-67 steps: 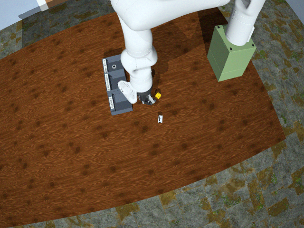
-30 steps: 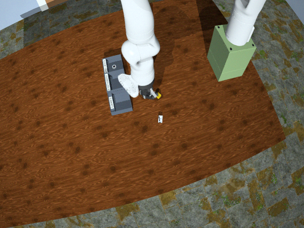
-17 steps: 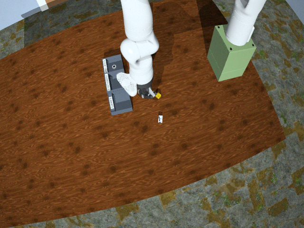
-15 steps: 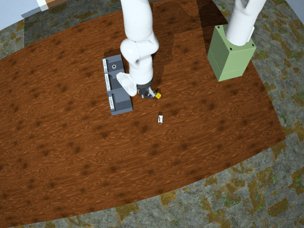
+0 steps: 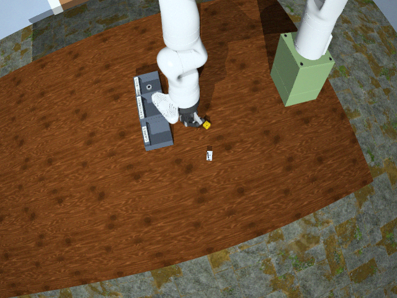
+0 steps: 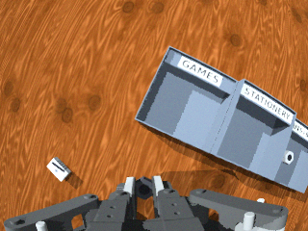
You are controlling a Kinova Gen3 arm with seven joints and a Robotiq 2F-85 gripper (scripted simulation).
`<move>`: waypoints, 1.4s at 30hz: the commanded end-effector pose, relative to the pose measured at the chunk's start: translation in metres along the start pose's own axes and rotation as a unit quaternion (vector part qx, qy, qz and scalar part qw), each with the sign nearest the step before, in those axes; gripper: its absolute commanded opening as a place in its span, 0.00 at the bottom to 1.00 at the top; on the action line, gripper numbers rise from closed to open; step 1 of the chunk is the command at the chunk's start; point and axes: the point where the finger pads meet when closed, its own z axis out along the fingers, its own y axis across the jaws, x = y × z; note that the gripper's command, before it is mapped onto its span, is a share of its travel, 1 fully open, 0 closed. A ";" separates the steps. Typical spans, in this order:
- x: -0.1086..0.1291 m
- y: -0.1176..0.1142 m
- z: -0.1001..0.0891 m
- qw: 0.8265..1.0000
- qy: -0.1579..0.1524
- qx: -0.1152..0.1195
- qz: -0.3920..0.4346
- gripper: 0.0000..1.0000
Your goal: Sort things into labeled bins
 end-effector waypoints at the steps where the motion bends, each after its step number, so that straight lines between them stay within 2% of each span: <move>1: 0.000 0.016 -0.001 1.000 -0.008 0.000 0.004 0.11; 7: -0.001 0.052 -0.001 1.000 -0.008 0.000 0.004 0.11; 9: -0.001 0.052 -0.001 1.000 -0.008 0.000 0.004 0.11; 20: -0.005 0.116 -0.001 1.000 -0.008 0.000 0.004 0.11; 24: -0.006 0.140 -0.001 0.995 -0.008 0.001 -0.096 0.11; 26: -0.006 0.140 -0.001 0.995 -0.008 0.001 -0.096 0.11; 30: -0.007 0.164 -0.001 0.981 -0.008 0.002 -0.195 0.11; 35: -0.008 0.194 -0.001 0.949 -0.007 0.003 -0.315 0.11; 41: -0.008 0.196 -0.001 0.891 -0.007 0.004 -0.454 0.11; 42: -0.008 0.196 -0.001 0.891 -0.007 0.004 -0.454 0.11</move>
